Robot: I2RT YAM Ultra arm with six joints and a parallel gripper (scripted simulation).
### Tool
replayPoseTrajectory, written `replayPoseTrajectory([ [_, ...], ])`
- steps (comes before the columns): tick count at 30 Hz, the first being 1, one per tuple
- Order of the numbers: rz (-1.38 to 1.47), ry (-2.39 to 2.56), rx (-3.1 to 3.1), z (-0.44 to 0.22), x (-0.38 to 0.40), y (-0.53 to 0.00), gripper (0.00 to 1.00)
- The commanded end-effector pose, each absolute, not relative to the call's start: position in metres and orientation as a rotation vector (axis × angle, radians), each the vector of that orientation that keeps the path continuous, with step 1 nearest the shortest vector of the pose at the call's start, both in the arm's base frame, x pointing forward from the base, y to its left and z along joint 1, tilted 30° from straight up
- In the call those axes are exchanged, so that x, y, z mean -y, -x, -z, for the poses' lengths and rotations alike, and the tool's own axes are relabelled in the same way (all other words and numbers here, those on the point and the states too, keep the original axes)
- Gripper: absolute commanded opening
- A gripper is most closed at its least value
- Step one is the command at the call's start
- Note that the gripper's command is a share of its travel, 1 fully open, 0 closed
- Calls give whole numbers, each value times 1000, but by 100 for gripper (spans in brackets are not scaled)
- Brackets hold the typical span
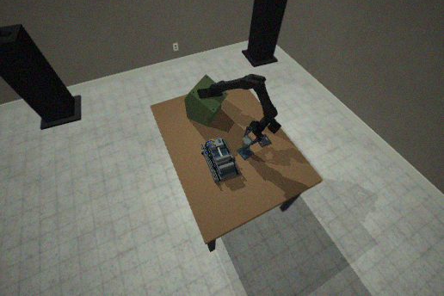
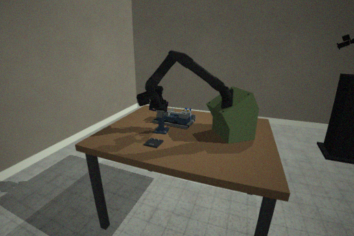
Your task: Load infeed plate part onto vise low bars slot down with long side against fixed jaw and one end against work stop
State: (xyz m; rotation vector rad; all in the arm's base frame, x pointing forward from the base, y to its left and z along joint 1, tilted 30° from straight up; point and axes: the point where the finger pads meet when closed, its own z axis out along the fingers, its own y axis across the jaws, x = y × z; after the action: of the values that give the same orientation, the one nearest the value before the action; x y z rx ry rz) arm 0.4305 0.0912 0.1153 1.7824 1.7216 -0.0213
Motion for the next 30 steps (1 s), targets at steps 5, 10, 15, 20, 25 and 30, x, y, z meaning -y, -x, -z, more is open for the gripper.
replayPoseTrajectory([
  [5,20,-1772,-1696,-123,-88,-429,81],
  [10,21,-1772,-1697,-123,-88,-429,81],
  [15,23,-1772,-1698,-122,-88,-428,81],
  [20,25,-1771,-1700,-119,-88,-428,81],
  [25,24,-1769,-1701,-116,-89,-428,81],
  [30,30,-1773,-1699,-113,-88,-428,81],
])
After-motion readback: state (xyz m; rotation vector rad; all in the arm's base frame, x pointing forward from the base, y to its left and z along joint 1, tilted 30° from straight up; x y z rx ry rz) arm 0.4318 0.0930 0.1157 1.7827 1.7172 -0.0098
